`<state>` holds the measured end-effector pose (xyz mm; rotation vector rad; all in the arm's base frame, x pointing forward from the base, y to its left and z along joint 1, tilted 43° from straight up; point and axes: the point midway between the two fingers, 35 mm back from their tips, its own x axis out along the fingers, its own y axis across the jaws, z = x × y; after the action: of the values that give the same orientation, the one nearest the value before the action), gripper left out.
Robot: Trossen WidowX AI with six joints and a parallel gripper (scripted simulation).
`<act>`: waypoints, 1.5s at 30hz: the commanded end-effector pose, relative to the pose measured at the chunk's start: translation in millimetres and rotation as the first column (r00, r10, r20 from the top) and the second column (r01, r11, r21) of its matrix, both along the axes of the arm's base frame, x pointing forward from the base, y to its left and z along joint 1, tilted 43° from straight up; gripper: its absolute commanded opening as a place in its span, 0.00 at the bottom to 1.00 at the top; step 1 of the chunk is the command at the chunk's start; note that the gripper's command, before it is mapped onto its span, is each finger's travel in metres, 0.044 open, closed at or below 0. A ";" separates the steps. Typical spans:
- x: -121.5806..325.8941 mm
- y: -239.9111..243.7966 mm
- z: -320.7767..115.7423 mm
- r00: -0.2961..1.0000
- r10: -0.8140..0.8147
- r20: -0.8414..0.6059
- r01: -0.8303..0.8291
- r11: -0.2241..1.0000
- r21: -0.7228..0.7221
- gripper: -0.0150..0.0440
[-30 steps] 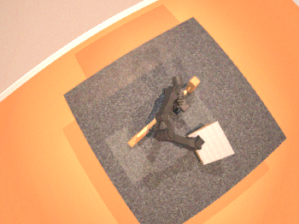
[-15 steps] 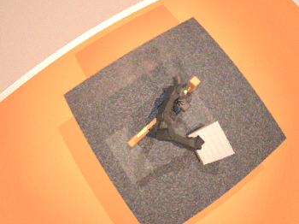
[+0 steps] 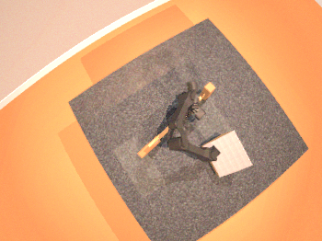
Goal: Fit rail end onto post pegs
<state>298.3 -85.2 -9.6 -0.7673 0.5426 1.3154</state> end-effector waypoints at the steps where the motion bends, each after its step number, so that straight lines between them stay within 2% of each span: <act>1: 1.7 -5.5 -0.1 1.000 -0.007 0.008 0.007 1.000 -0.006 0.25; 45: 2.4 -14.9 -7.0 1.000 -0.007 0.008 0.007 1.000 -0.007 0.25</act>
<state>299.7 -94.7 -17.1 -0.7682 0.5429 1.3146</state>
